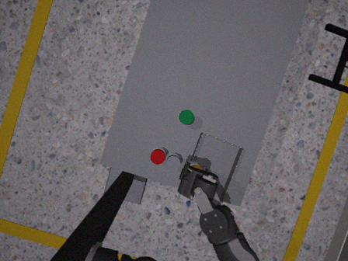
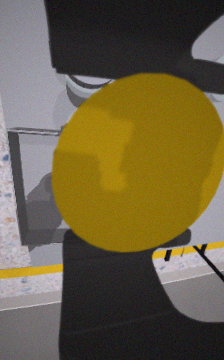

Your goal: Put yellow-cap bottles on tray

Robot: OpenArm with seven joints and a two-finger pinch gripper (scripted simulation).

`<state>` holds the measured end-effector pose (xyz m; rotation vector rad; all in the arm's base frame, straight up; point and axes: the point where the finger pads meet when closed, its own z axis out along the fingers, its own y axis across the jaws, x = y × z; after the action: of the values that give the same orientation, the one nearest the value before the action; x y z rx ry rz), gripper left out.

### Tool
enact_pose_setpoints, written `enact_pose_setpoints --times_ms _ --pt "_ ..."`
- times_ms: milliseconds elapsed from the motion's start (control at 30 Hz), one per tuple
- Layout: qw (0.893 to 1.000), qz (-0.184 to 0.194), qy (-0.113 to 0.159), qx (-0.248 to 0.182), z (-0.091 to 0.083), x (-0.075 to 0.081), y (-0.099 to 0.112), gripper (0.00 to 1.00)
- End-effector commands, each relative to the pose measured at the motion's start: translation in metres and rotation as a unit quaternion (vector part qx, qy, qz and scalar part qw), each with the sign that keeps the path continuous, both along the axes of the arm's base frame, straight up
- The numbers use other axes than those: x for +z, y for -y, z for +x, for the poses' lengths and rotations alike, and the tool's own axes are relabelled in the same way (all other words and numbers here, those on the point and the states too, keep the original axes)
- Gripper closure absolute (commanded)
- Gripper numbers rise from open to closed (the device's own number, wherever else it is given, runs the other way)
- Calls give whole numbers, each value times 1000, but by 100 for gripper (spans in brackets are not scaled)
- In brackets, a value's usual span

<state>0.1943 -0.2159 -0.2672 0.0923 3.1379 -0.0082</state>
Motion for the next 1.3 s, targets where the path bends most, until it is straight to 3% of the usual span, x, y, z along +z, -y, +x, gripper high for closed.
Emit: enact_pose_setpoints --times_ms 0,333,667,1267 --pt "1000 5 3 5 1 1 -1 100" --pt "1000 1 3 -17 1 1 0 100" --pt "997 2 3 -79 1 1 0 100" --pt "967 3 2 -257 1 1 0 100"
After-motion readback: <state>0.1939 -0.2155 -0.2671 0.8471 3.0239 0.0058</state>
